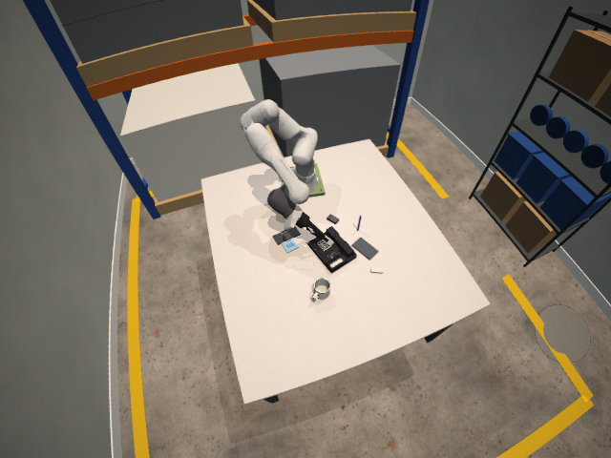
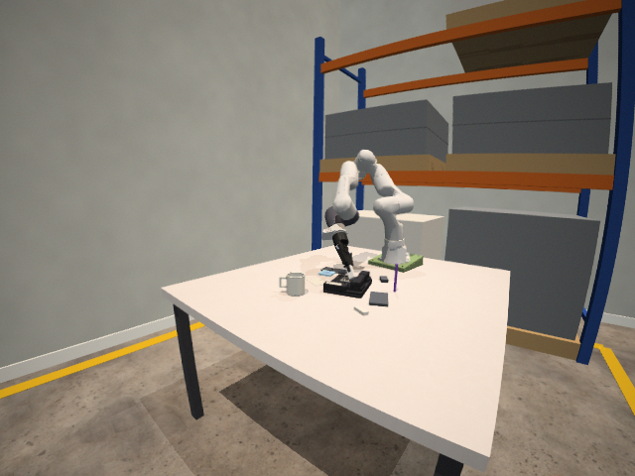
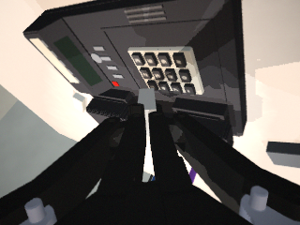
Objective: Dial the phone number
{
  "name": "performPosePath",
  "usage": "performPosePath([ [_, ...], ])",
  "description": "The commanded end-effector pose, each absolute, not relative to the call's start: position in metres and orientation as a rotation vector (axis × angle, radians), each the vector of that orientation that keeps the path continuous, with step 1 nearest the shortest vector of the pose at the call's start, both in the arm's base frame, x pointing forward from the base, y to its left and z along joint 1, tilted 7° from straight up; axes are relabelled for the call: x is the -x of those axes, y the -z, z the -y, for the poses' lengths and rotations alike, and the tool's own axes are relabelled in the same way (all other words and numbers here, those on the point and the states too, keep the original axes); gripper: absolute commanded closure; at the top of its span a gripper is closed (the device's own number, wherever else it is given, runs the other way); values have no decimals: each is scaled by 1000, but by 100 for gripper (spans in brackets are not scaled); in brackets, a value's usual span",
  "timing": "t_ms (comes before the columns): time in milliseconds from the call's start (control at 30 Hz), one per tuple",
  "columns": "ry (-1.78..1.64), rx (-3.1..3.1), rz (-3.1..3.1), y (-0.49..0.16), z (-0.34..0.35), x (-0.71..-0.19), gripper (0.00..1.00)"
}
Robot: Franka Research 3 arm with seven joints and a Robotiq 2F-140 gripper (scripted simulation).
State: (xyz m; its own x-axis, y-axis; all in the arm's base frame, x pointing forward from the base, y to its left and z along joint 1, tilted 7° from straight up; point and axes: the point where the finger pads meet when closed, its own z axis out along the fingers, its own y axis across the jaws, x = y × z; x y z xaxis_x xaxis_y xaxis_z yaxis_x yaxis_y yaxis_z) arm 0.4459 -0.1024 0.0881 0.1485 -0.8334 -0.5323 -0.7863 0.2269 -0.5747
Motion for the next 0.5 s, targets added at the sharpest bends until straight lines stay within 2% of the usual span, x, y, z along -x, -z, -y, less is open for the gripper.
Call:
performPosePath([
  [0,75,1550,-1621,-88,104,-447,100],
  [467,75,1550,-1621,-86,104,-447,100],
])
